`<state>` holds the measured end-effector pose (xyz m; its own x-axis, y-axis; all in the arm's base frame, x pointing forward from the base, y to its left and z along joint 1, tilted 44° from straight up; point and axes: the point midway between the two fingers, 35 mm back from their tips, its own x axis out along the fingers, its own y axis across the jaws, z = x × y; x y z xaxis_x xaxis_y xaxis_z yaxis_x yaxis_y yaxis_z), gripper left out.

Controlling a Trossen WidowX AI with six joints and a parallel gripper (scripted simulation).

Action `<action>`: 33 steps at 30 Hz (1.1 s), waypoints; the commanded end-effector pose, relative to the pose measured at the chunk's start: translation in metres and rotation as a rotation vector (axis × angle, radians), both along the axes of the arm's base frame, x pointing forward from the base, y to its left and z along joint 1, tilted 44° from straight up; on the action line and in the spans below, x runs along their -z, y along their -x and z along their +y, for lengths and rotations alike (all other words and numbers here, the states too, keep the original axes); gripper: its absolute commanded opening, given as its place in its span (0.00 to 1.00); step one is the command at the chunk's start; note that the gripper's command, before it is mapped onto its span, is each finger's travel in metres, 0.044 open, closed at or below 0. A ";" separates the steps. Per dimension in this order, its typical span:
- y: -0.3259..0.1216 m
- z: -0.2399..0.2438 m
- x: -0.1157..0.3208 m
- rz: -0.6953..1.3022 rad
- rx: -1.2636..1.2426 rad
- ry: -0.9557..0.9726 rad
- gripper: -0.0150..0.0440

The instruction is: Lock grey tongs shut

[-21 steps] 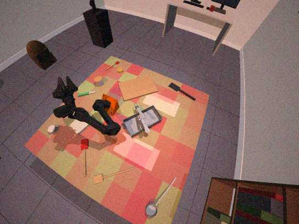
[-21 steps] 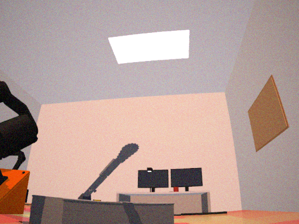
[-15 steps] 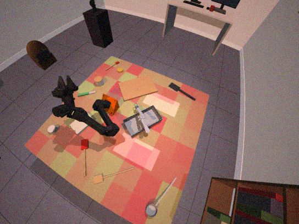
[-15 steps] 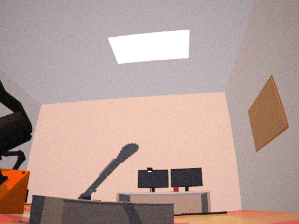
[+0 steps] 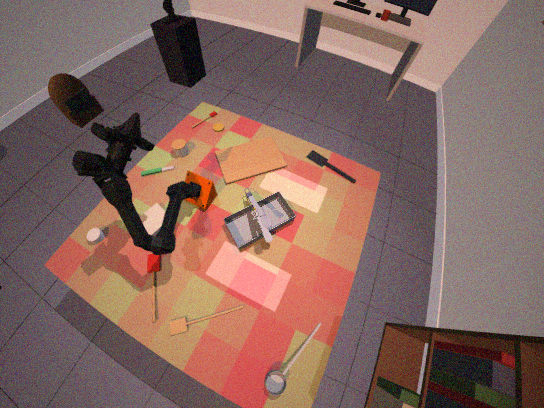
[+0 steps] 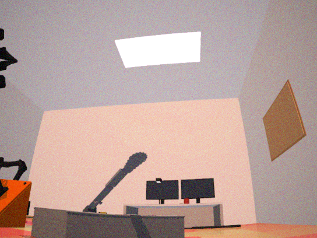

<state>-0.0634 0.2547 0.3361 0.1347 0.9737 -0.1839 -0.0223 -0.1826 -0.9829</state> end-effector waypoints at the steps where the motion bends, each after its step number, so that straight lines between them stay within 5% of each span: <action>1: -0.028 0.029 0.007 -0.075 0.128 0.097 0.04; 11: -0.115 0.072 0.041 -0.164 0.403 0.379 0.00; 19: -0.229 0.077 0.088 -0.191 0.645 0.761 0.00; 33: -0.408 -0.032 0.188 0.085 0.888 1.462 0.00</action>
<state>0.3112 0.2583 0.1716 0.5595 -0.2224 -0.7984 -0.5696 -0.8030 -0.1755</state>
